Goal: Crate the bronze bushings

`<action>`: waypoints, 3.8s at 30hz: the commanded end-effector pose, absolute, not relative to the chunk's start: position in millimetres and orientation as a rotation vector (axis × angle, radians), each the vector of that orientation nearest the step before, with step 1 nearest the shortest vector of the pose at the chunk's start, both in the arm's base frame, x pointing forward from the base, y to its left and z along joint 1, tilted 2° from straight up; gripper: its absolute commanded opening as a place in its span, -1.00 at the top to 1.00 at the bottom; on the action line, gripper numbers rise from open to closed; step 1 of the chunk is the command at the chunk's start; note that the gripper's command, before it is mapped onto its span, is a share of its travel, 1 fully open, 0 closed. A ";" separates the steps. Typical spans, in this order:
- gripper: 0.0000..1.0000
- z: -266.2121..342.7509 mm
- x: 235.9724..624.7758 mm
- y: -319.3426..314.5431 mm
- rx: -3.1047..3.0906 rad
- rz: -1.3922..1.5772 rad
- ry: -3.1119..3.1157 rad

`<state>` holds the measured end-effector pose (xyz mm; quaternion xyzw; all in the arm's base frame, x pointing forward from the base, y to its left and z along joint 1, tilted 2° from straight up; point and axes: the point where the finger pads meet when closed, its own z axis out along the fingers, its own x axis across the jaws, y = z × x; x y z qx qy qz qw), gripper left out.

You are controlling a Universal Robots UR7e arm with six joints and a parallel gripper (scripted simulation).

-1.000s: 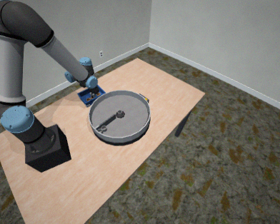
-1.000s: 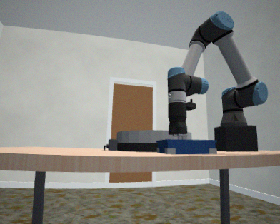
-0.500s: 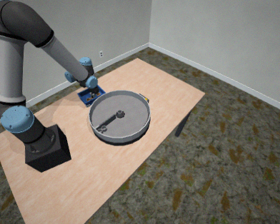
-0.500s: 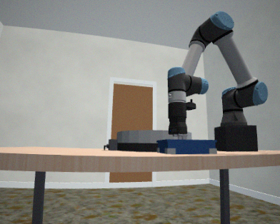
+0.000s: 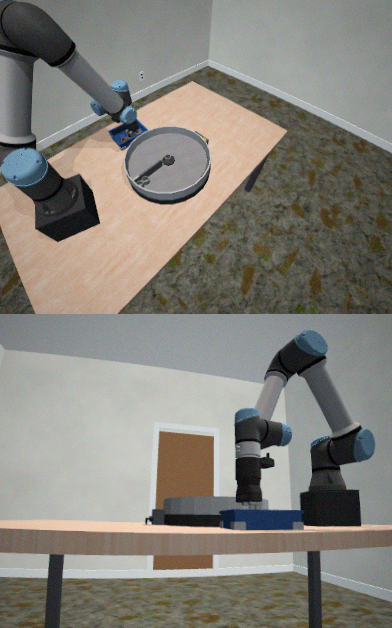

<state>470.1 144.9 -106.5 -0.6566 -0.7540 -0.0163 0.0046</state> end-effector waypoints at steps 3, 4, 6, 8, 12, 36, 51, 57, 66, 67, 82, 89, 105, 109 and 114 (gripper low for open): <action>0.16 -106.0 470.7 144.9 -2.058 -0.053 -2.363; 0.16 -106.0 470.7 144.9 -2.058 -0.053 -2.363; 0.16 -106.0 470.7 144.9 -2.058 -0.053 -2.363; 0.16 -106.0 470.7 144.9 -2.058 -0.053 -2.363; 0.16 -106.0 470.7 144.9 -2.058 -0.053 -2.363; 0.16 -96.7 470.5 144.4 -2.058 -0.053 -2.363; 0.16 -93.3 470.4 144.3 -2.058 -0.053 -2.363; 0.16 -88.7 470.3 144.0 -2.058 -0.053 -2.363; 0.16 -88.7 470.3 144.0 -2.058 -0.053 -2.363; 0.16 -88.7 470.3 144.0 -2.058 -0.053 -2.363; 0.16 -82.9 470.2 143.7 -2.058 -0.053 -2.363; 0.16 -77.2 470.0 143.4 -2.058 -0.053 -2.363; 0.16 -30.2 469.3 141.9 -2.058 -0.053 -2.363; 0.16 -18.4 469.1 141.6 -2.058 -0.053 -2.363; 0.16 -18.4 469.1 141.6 -2.058 -0.053 -2.363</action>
